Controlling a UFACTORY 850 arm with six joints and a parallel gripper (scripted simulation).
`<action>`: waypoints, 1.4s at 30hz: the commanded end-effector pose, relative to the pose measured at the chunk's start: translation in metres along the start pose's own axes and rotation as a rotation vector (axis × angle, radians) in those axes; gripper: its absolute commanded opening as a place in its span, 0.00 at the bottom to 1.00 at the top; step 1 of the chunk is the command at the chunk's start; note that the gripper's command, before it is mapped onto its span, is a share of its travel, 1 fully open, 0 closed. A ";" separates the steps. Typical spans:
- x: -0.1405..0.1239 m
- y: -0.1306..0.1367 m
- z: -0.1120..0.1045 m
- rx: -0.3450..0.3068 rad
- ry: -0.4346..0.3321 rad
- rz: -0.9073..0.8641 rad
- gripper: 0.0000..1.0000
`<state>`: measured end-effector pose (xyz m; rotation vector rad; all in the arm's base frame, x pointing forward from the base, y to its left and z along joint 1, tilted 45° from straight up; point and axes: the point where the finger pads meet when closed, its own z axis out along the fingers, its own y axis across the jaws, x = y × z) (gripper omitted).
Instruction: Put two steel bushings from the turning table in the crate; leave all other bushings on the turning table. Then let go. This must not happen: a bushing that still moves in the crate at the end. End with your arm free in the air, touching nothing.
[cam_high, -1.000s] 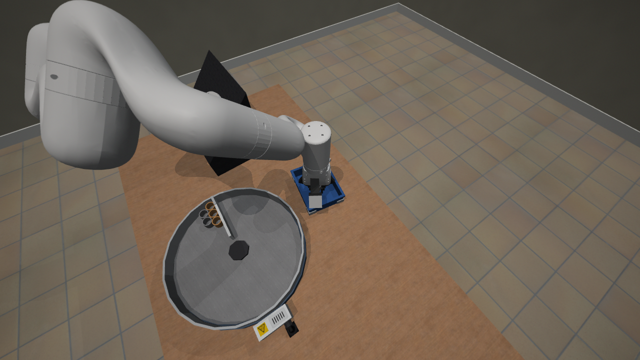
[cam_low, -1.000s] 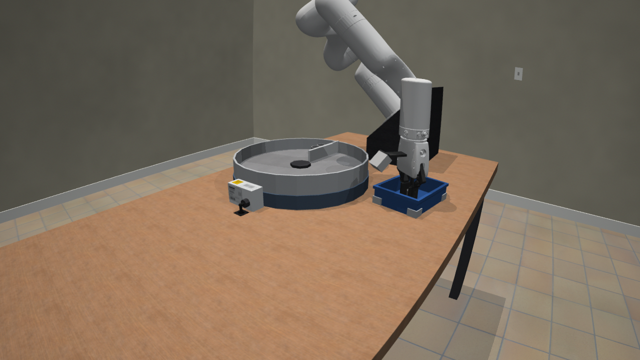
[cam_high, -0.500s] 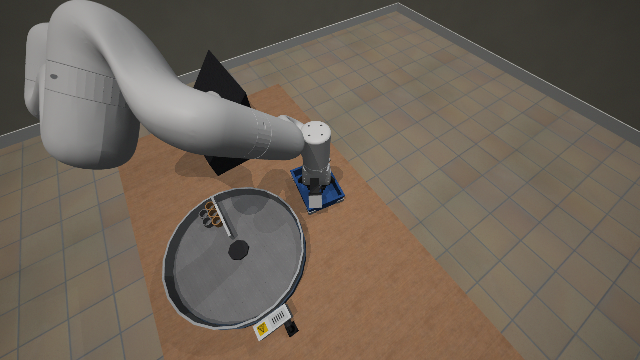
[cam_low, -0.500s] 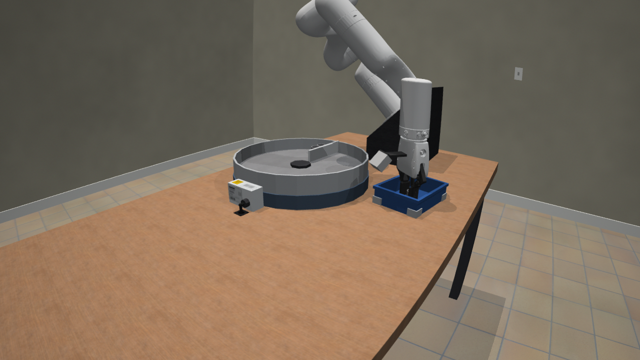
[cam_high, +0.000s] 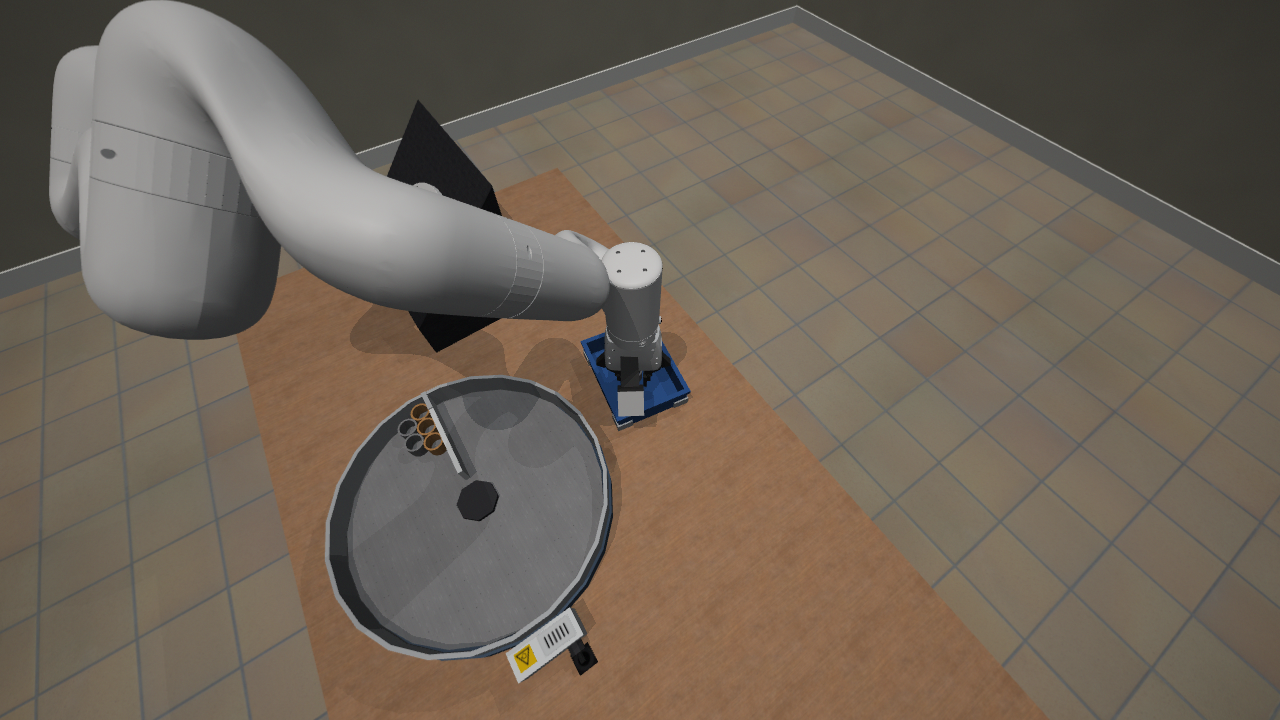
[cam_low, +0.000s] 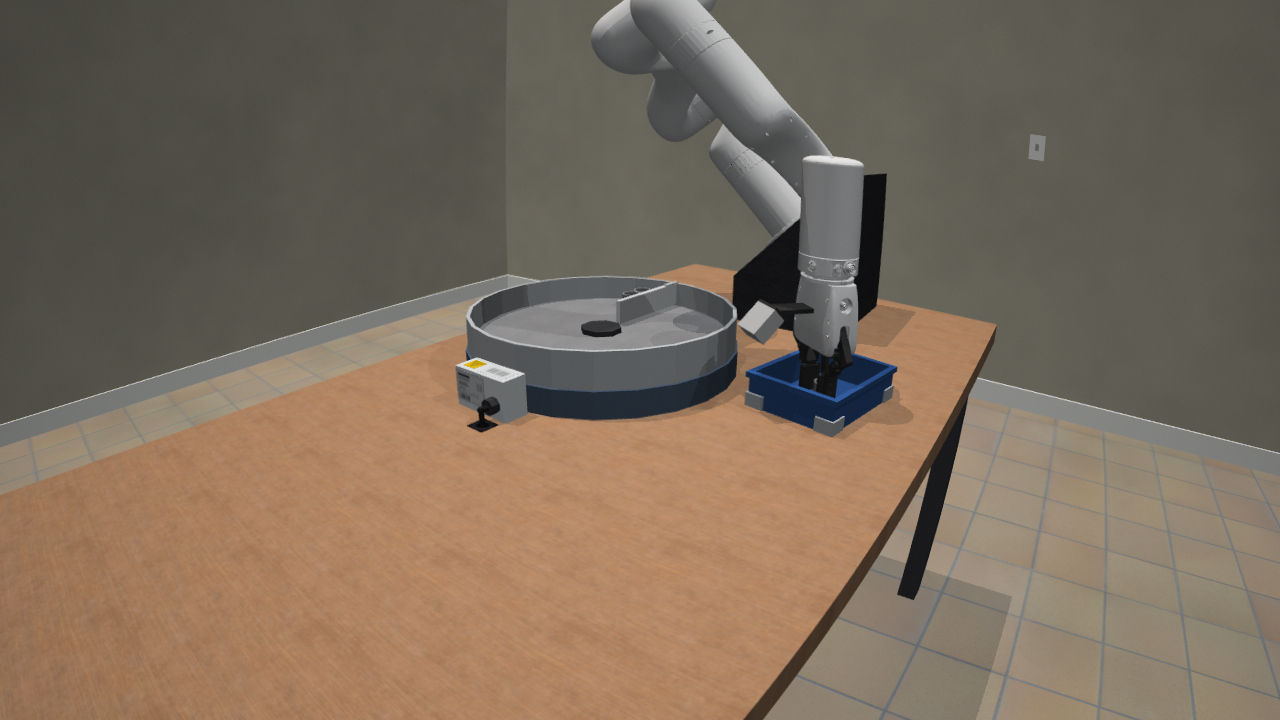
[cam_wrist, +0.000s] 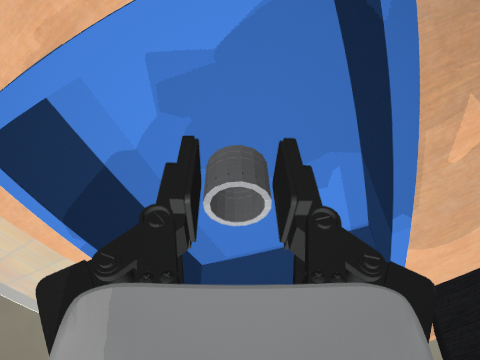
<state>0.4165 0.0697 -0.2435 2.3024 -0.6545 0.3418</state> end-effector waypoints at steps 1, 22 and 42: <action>0.000 -0.001 -0.001 0.001 0.001 0.001 0.41; 0.000 -0.001 -0.033 0.001 0.001 0.001 0.41; 0.000 -0.001 -0.105 0.001 0.001 0.001 0.41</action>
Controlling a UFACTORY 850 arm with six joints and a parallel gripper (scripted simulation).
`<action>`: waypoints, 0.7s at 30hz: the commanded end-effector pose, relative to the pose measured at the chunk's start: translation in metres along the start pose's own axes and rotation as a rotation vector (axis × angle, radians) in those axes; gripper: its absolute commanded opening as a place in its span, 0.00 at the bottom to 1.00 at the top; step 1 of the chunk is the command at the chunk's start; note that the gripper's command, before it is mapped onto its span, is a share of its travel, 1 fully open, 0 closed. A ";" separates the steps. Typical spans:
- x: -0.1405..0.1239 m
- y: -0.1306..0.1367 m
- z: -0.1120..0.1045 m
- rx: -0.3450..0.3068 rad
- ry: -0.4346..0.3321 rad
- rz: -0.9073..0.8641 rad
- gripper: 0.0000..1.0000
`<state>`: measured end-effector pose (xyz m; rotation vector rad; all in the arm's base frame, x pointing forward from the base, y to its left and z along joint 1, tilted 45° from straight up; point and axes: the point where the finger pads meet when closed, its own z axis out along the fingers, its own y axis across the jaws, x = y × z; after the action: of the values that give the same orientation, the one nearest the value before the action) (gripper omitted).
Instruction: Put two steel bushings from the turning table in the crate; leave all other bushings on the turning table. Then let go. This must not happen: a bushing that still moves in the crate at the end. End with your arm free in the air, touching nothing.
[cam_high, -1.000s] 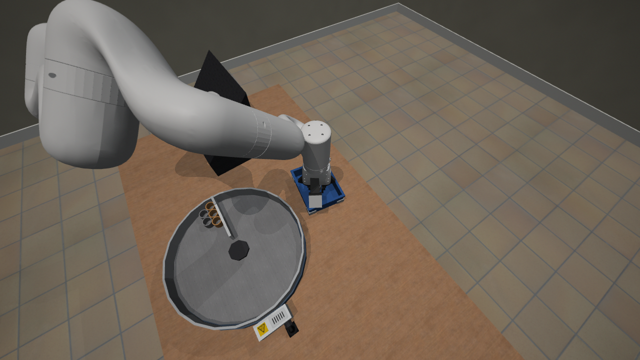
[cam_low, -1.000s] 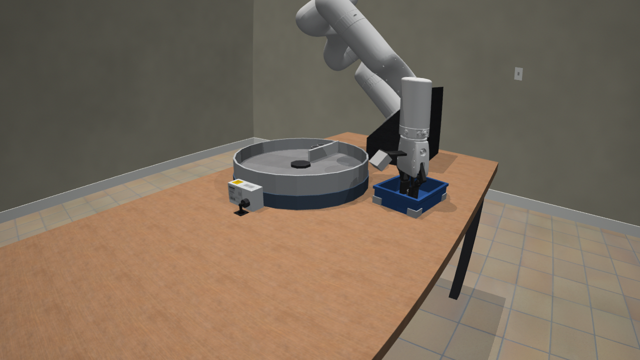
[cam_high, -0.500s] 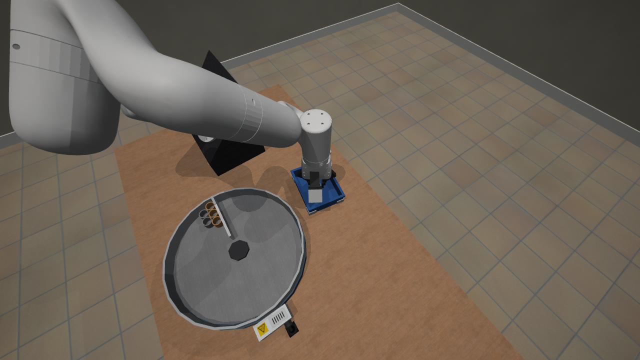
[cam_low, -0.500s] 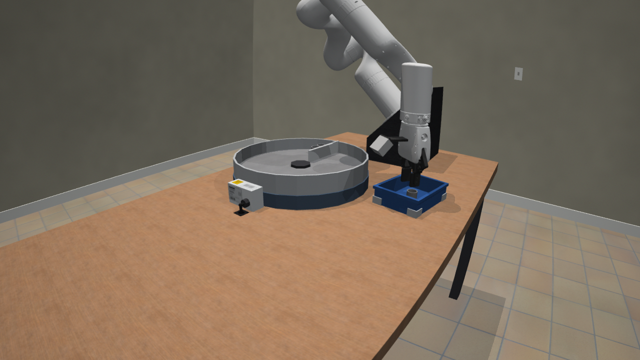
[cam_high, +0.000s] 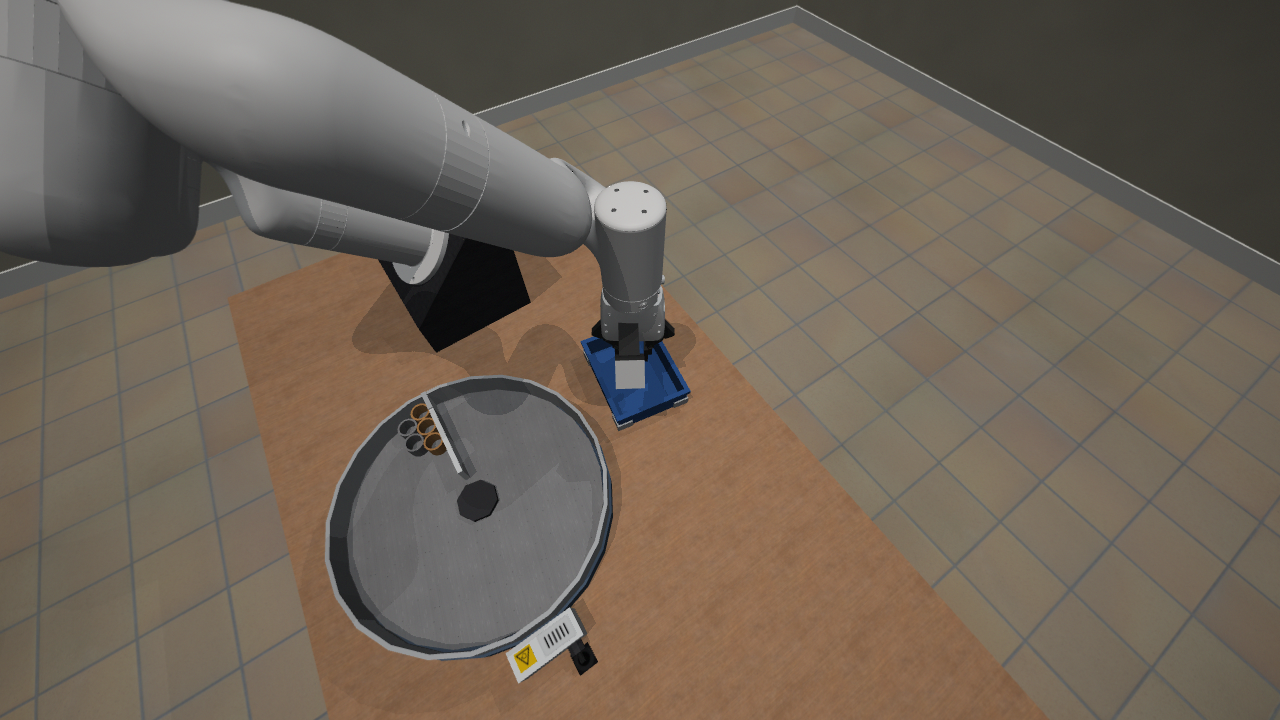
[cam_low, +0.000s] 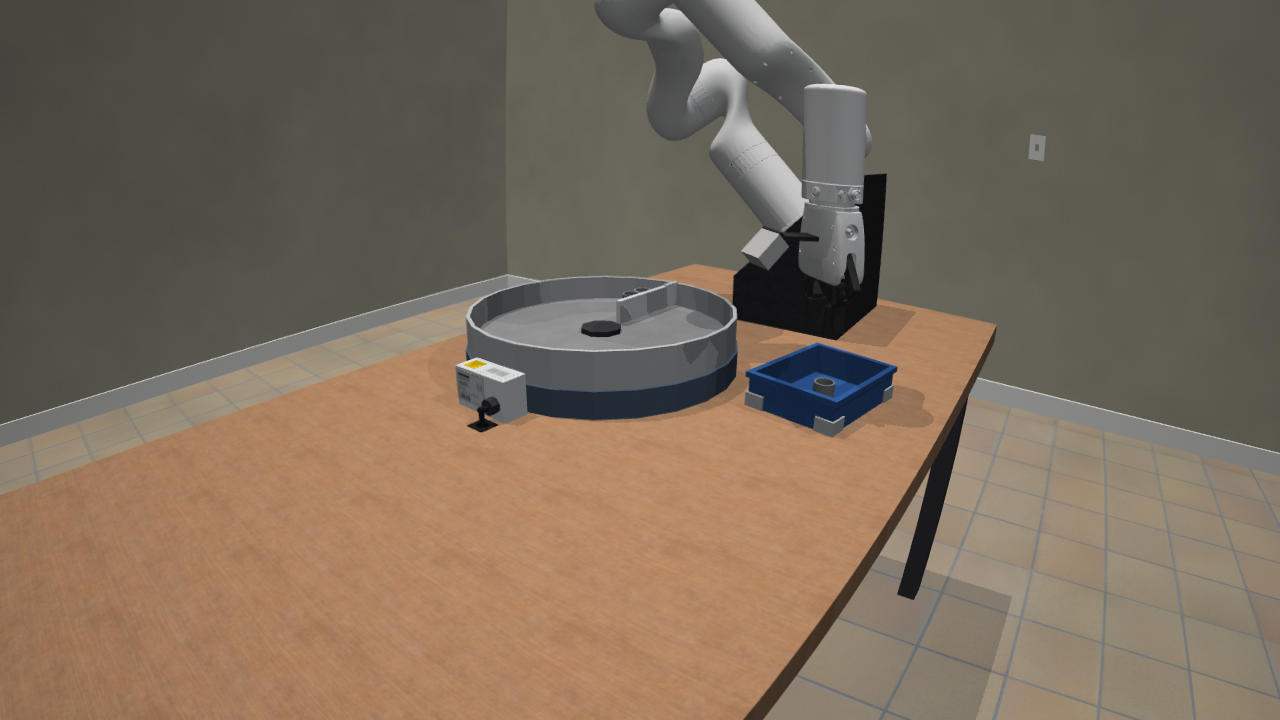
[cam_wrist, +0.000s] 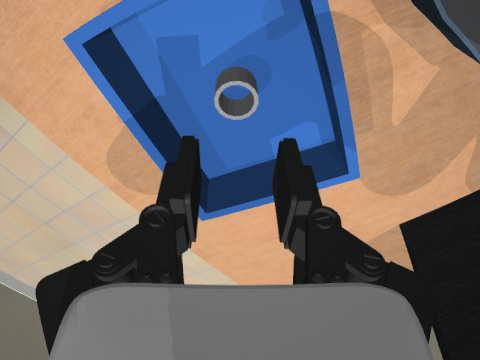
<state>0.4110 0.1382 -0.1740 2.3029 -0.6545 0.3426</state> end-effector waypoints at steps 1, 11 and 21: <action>0.000 0.000 -0.009 0.001 0.000 0.000 0.41; 0.000 0.000 -0.013 0.001 0.000 0.000 0.41; 0.000 0.000 -0.013 0.001 0.000 0.000 0.41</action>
<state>0.4101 0.1468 -0.1650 2.3021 -0.6544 0.3418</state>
